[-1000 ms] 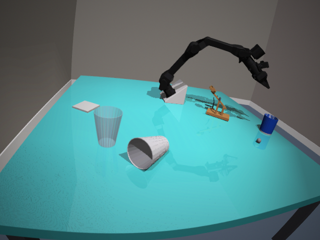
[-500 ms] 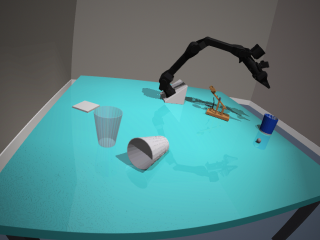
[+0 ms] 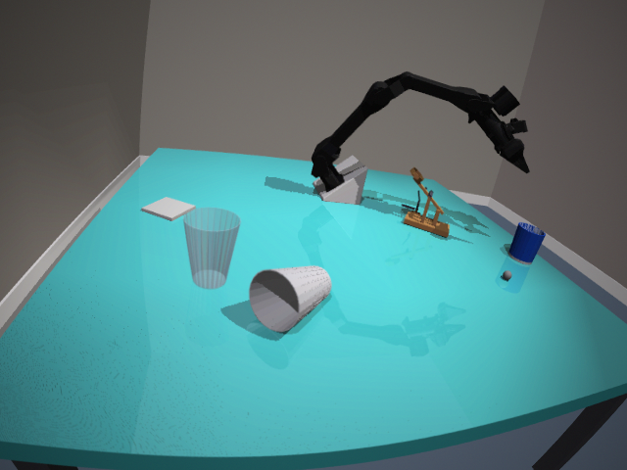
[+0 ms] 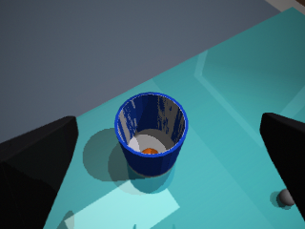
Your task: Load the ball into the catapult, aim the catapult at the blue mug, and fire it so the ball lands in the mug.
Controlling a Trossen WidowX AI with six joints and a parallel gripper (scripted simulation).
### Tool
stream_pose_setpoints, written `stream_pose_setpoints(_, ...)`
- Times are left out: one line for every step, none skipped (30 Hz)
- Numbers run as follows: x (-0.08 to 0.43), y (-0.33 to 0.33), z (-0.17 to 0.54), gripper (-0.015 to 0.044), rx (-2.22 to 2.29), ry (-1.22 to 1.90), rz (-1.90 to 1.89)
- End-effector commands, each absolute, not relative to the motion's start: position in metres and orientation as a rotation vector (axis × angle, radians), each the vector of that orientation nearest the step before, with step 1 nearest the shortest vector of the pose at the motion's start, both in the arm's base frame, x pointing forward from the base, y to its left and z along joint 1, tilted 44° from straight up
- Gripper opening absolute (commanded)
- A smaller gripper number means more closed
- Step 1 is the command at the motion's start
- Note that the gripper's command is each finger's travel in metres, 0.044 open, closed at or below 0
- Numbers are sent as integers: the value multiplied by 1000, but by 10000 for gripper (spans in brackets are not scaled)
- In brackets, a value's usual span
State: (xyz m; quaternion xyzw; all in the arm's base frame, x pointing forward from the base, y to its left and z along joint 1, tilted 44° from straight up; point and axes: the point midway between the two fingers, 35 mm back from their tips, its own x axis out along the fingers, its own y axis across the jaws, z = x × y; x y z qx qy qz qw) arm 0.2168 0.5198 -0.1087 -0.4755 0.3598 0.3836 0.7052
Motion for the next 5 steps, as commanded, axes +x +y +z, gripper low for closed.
stream_pose_setpoints(217,520,-109,440,-1058,800,853)
stream_pose_setpoints(217,520,-109,440,-1058,800,853)
stream_pose_setpoints(217,520,-109,440,-1058,800,853)
stream_pose_setpoints(217,520,-109,440,-1058,800,853)
stream_pose_setpoints(217,520,-109,440,-1058,800,853)
